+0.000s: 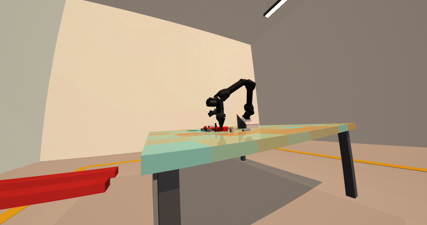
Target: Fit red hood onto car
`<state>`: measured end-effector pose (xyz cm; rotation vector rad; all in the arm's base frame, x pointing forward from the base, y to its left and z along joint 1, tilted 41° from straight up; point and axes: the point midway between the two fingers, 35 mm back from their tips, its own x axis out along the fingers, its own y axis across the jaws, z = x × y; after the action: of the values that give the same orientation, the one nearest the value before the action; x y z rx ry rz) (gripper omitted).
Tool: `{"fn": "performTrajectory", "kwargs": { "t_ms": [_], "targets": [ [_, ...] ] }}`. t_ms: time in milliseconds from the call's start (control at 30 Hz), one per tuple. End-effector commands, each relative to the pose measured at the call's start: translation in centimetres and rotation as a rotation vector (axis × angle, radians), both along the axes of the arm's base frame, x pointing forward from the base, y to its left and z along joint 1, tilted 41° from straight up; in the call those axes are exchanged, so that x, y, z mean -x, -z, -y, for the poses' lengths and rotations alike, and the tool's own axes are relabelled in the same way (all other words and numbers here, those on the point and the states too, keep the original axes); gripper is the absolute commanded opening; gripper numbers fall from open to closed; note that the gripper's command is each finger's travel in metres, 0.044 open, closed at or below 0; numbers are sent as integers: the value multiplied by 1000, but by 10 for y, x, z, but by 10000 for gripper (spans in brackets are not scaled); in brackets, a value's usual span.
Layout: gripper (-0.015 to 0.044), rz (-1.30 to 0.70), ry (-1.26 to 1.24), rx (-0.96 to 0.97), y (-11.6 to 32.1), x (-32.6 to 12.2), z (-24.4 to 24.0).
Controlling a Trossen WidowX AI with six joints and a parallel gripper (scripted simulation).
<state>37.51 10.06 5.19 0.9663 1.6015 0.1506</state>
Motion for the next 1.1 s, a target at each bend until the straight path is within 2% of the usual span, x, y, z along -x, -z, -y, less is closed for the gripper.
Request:
{"fn": "performTrajectory", "kwargs": {
  "t_ms": [0, 900, 1033, 1067],
  "targets": [
    [440, -3, 4, -3, 2, 0, -1],
    [440, -3, 4, -4, 12, 0, -10],
    [335, 0, 0, -2, 10, 0, -9],
    [328, 0, 0, -2, 10, 0, -9]
  ]
}}
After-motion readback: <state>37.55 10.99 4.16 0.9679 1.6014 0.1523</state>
